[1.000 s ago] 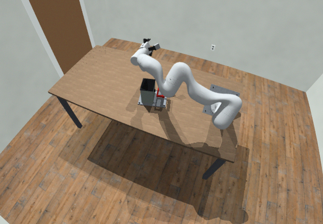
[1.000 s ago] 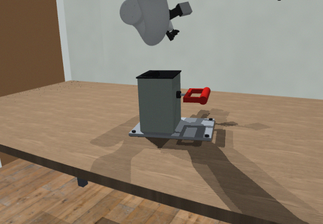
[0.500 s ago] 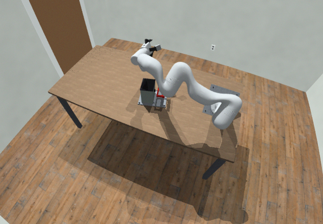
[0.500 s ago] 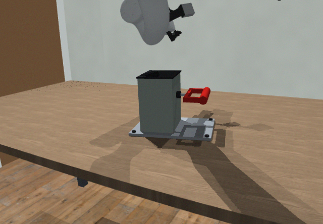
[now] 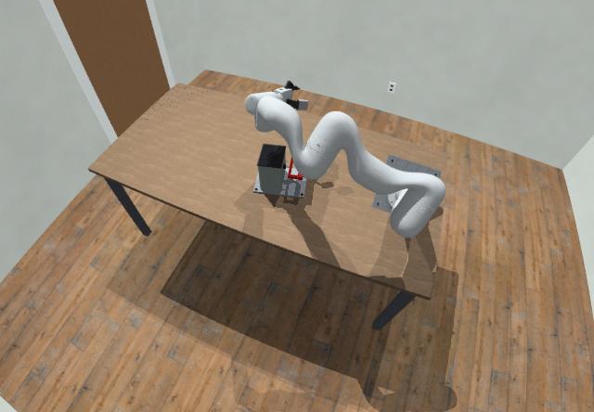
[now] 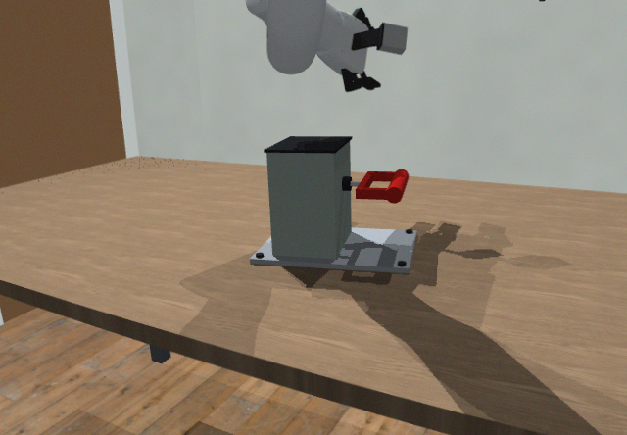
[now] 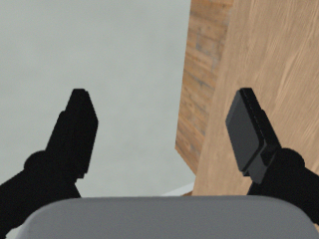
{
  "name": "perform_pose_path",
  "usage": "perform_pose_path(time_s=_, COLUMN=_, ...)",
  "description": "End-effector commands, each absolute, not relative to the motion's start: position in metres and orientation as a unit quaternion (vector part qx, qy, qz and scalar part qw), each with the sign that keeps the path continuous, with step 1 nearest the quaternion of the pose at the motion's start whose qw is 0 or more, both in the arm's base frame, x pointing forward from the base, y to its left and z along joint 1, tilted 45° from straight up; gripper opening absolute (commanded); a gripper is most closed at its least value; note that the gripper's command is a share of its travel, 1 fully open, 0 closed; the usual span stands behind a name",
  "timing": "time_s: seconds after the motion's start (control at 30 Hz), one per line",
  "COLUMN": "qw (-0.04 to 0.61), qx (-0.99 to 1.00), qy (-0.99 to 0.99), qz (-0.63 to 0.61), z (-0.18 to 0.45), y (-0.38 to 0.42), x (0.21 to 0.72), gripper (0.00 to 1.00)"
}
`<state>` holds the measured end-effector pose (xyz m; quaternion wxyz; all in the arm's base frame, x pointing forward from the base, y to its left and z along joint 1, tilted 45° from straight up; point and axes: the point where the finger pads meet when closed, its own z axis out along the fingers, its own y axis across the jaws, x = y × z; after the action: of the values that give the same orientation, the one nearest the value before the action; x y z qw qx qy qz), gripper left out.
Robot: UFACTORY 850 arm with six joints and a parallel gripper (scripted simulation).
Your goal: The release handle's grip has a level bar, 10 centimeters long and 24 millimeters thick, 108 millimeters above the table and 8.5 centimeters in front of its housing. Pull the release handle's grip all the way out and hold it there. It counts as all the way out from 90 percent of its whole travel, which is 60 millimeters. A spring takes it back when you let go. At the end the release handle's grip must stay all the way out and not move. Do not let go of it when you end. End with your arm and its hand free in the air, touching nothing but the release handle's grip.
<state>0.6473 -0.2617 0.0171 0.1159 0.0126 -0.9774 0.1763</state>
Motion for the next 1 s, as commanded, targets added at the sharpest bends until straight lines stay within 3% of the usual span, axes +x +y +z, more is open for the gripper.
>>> perform_pose_path(time_s=0.0, qw=0.137, qx=-0.057, qy=-0.982, qz=0.114, z=0.023, y=-0.237, x=0.611, gripper=1.0)
perform_pose_path(time_s=0.53, qw=0.196, qx=-0.264, qy=-0.943, qz=-0.056, z=0.054, y=-0.144, x=0.535, gripper=1.0)
perform_pose_path(time_s=0.97, qw=0.227, qx=-0.411, qy=-0.865, qz=-0.18, z=0.091, y=-0.075, x=0.505, gripper=1.0)
